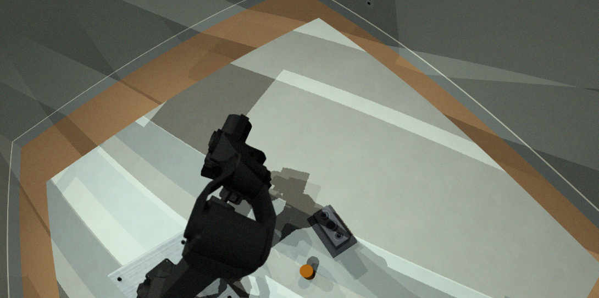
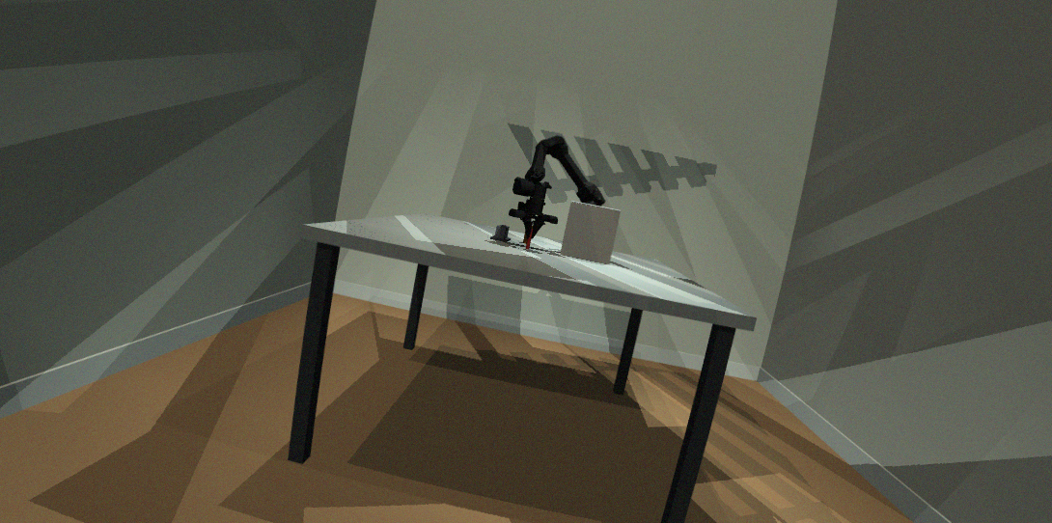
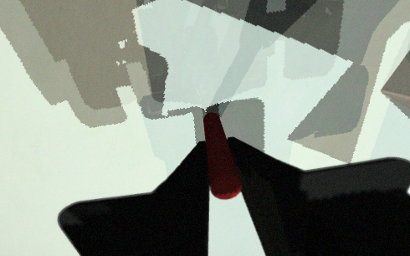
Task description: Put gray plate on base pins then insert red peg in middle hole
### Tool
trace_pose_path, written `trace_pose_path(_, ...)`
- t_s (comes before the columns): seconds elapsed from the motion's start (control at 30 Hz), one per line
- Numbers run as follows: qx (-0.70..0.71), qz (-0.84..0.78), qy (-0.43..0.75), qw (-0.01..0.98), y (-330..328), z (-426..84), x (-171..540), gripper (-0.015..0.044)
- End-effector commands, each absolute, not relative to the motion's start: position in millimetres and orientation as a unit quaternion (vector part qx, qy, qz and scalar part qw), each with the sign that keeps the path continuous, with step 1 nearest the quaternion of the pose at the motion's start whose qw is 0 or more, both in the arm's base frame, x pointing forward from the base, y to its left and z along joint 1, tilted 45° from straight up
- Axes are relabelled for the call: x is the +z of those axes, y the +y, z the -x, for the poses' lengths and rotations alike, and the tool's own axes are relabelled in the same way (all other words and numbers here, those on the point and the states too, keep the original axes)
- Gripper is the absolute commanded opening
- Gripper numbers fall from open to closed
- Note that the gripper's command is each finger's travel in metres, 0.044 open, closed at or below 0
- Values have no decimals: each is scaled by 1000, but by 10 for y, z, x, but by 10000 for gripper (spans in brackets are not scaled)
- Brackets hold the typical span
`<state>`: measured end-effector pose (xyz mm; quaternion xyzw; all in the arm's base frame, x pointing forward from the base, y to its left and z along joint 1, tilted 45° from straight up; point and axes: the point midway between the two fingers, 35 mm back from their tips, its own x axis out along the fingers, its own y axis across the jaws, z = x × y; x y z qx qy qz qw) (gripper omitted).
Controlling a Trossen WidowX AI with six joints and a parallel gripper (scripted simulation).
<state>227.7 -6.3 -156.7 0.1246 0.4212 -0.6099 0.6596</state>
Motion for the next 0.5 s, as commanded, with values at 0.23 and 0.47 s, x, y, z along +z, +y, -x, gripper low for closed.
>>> trace_pose_path(0.23, -608, -131, 420, 661, 183, -2366, -1359, 0)
trace_pose_path(0.47, -607, -131, 420, 661, 338, -2401, -1209, 0)
